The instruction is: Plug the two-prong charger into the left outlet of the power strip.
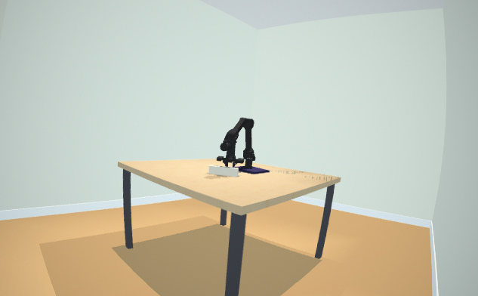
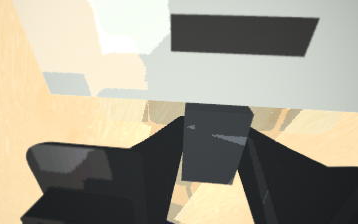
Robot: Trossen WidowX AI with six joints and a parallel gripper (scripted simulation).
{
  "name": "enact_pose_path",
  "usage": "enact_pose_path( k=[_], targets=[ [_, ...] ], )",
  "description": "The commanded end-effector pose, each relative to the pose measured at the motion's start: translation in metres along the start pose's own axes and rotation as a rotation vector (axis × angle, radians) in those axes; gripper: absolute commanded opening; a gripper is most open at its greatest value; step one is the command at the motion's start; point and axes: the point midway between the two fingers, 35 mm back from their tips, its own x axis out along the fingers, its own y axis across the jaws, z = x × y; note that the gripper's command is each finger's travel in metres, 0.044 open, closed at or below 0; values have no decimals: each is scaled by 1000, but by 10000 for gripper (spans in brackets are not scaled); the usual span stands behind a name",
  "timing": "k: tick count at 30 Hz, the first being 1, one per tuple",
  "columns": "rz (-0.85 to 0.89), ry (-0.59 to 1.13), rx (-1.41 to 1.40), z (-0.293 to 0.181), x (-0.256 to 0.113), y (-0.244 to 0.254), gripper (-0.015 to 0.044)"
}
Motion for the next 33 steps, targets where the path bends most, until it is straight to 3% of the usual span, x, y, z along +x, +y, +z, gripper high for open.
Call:
enact_pose_path(
  k=[1,33],
  targets=[
    [1,-9,3,4,-1,0,0],
    [1,-10,3,16,-2,0,0]
  ],
)
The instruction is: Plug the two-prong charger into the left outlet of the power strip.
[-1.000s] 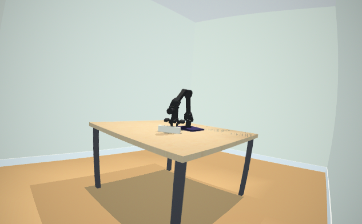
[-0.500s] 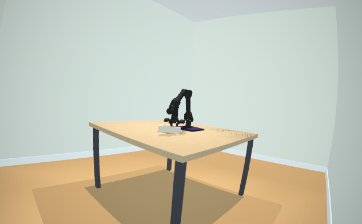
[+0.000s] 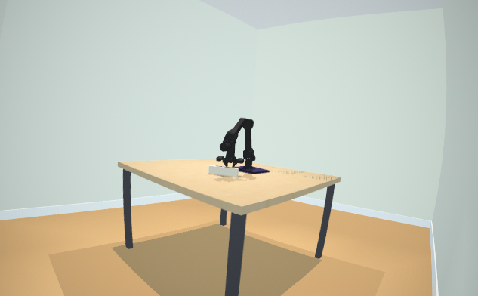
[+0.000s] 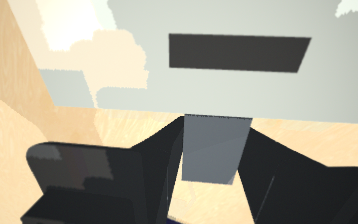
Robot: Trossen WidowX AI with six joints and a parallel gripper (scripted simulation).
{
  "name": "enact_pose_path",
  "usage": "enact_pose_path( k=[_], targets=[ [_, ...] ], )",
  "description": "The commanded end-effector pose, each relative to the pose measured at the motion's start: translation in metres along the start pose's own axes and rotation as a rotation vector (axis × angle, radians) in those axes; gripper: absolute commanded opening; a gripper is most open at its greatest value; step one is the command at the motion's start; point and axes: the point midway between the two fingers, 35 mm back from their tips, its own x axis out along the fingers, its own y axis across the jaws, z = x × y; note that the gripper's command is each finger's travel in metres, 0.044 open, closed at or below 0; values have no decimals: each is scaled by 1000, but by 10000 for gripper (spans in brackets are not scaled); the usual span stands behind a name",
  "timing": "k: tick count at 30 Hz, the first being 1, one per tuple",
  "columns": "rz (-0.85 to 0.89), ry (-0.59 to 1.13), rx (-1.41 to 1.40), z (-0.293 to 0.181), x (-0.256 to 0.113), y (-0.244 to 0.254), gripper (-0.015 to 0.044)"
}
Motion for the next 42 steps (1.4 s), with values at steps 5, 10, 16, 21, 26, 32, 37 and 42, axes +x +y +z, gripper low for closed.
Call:
enact_pose_path(
  k=[5,10,16,21,26,32,37,42],
  targets=[
    [-1,-33,-2,13,-1,1,0],
    [-1,-33,-2,14,-1,1,0],
    [-1,-33,-2,14,-1,1,0],
    [1,1,1,4,0,0,0],
    [1,1,1,4,0,0,0],
    [1,1,1,4,0,0,53],
    [1,1,1,4,0,0,184],
    [1,1,1,4,0,0,315]
  ],
)
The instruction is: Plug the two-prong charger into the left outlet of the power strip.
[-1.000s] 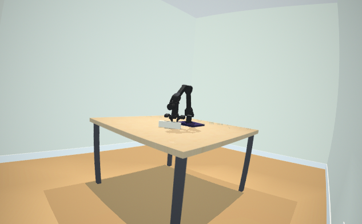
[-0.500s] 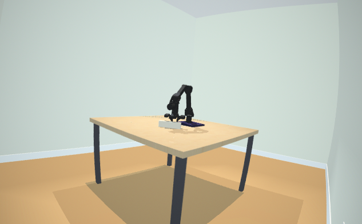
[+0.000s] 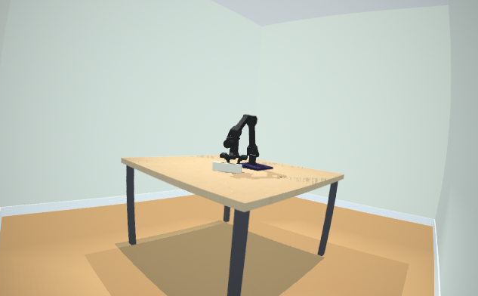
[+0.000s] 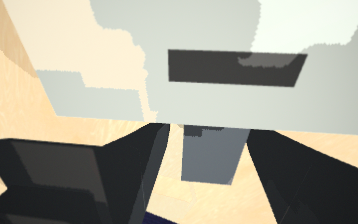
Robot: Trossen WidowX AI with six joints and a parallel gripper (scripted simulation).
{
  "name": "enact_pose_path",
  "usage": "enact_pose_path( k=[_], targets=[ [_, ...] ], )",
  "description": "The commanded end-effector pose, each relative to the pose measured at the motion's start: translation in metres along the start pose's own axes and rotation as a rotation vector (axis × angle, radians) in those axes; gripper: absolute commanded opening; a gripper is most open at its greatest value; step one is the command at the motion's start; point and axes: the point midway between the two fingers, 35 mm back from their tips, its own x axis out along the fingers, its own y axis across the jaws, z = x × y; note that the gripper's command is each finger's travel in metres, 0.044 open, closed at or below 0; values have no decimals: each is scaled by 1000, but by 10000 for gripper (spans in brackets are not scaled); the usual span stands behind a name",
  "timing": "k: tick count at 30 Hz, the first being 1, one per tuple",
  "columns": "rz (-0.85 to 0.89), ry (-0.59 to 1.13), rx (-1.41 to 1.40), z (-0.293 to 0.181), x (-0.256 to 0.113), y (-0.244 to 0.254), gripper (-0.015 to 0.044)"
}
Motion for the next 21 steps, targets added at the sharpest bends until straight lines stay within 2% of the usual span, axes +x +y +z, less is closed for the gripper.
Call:
enact_pose_path(
  k=[1,5,21],
  targets=[
    [-1,-1,0,0,0,0,341],
    [-1,-2,0,0,0,0,440],
    [-1,-13,-1,-4,0,0,440]
  ],
)
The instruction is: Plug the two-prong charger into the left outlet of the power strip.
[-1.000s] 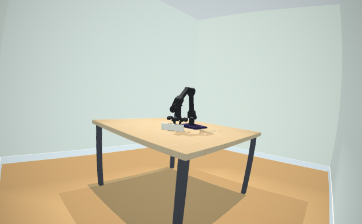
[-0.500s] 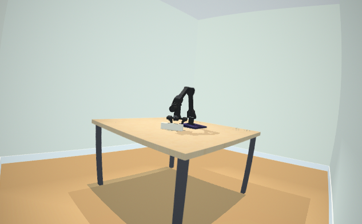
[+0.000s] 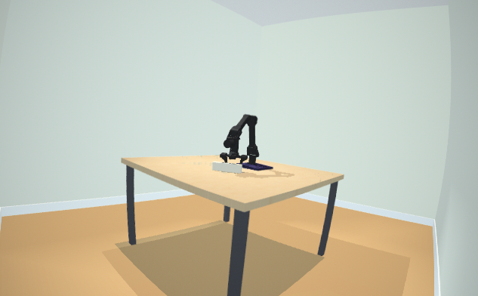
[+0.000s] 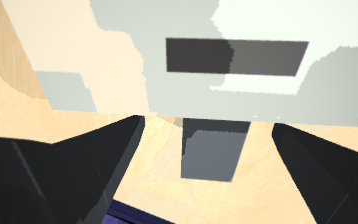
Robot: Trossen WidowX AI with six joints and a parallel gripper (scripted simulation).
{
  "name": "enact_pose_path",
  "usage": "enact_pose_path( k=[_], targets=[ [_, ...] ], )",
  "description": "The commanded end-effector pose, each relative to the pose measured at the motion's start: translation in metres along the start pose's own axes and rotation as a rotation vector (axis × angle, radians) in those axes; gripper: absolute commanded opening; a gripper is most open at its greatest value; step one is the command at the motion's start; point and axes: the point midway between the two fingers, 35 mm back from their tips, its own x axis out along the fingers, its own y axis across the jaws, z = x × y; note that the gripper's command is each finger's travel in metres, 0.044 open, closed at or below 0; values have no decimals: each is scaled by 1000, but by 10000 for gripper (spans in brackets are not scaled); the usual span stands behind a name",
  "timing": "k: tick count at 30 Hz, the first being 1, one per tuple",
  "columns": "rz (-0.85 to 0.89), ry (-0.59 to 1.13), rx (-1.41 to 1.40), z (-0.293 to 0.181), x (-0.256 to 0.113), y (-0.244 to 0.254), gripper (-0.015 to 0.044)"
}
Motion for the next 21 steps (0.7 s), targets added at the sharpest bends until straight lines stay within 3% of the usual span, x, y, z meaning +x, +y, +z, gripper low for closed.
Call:
enact_pose_path(
  k=[1,21],
  targets=[
    [2,-5,-5,-1,0,0,440],
    [1,-19,-6,-7,1,0,440]
  ],
)
